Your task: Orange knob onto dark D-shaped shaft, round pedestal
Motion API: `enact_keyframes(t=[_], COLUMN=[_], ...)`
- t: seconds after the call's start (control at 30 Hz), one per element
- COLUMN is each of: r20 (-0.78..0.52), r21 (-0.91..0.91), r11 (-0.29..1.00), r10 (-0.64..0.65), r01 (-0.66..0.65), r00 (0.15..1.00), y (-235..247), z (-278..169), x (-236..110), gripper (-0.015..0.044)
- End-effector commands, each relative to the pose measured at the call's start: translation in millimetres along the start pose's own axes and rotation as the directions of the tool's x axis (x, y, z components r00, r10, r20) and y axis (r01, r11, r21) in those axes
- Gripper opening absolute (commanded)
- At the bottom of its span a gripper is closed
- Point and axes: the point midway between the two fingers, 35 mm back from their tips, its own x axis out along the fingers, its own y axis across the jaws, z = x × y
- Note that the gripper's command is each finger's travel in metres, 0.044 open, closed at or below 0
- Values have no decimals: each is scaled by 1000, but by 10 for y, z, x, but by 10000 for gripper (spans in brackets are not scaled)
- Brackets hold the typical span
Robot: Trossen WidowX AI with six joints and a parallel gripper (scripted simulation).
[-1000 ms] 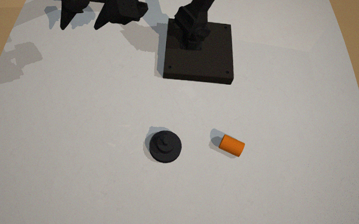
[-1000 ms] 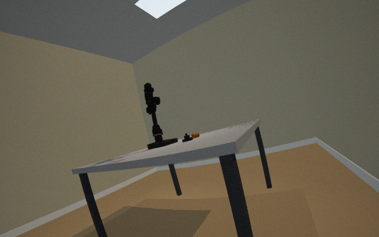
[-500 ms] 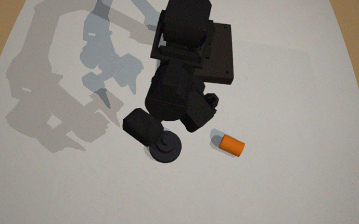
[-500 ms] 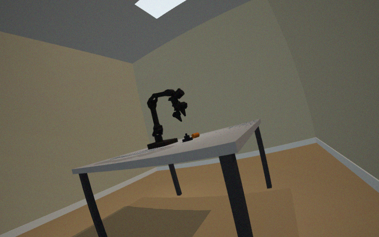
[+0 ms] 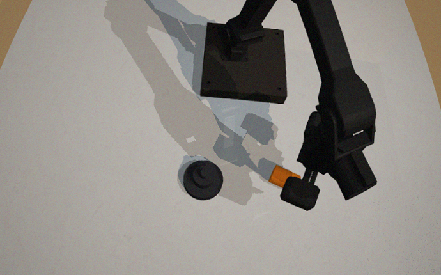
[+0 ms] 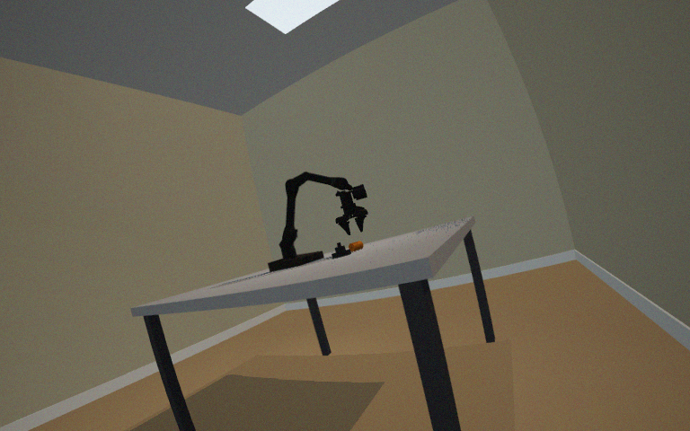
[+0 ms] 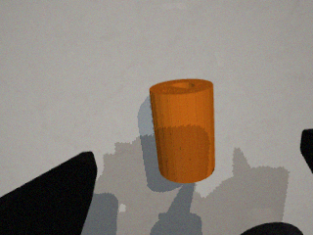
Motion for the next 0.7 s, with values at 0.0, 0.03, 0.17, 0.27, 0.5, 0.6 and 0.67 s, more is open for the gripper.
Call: enact_keyframes(t=[0.0, 0.03, 0.17, 0.27, 0.5, 0.6, 0.67], r20=[-5, -5, -5, -5, -5, -5, -5], r21=[17, 17, 17, 17, 17, 17, 17], r11=[1000, 1000, 1000, 1000, 1000, 1000, 1000], r10=[6, 6, 6, 6, 6, 6, 6], r01=[-6, -6, -6, -6, -6, -6, -6], r00=[1000, 1000, 1000, 1000, 1000, 1000, 1000], y=[25, 25, 27, 27, 24, 23, 23], z=[4, 3, -2, -1, 0, -1, -2], x=[72, 141, 264, 266, 370, 420, 452], gripper=[440, 440, 440, 440, 440, 440, 440])
